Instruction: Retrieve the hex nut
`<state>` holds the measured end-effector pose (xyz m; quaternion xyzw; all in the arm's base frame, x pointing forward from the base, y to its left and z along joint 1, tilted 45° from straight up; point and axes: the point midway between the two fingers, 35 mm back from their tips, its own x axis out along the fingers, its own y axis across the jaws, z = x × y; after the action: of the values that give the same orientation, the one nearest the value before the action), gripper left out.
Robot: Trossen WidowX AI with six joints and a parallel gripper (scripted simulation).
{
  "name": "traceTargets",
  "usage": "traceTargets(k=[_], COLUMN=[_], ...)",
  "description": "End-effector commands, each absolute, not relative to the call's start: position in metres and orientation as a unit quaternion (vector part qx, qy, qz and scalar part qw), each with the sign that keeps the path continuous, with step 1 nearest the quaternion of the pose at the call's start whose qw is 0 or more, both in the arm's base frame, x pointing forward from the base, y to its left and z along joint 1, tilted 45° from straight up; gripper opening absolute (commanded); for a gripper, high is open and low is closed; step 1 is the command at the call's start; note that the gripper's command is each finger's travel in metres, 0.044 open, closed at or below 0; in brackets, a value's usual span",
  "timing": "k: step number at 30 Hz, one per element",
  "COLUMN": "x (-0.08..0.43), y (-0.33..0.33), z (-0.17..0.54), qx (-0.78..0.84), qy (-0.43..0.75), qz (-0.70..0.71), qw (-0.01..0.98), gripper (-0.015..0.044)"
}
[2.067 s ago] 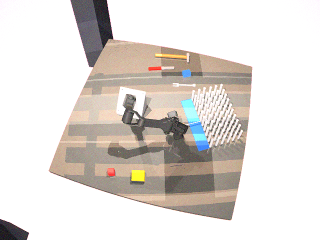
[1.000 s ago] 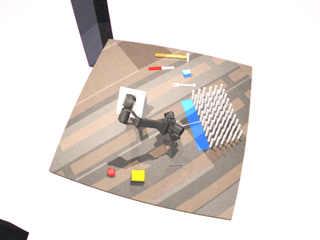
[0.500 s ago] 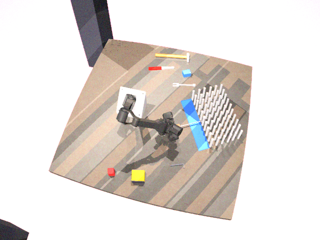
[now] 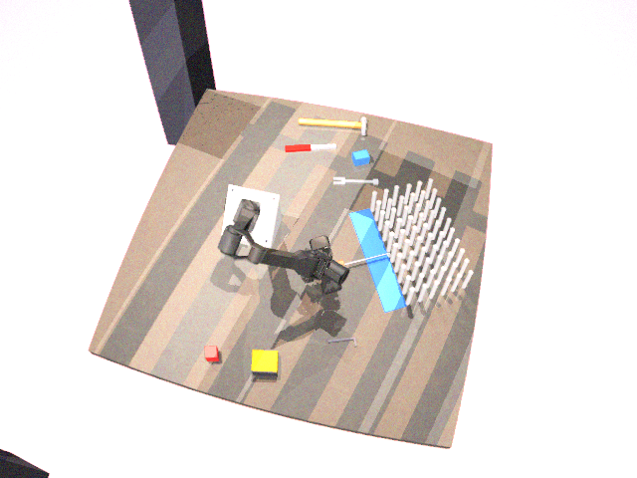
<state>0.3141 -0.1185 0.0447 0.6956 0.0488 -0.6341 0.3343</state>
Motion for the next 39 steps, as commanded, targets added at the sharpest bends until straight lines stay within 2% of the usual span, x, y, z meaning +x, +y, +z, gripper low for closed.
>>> traceTargets(k=[1,39], x=[0.311,0.303], y=[-0.119,-0.113], z=[0.045,0.061], qx=[0.695,0.697], qy=[0.053,0.052], qz=[-0.634,-0.633], qw=[0.335,0.334], gripper=[0.0,0.0])
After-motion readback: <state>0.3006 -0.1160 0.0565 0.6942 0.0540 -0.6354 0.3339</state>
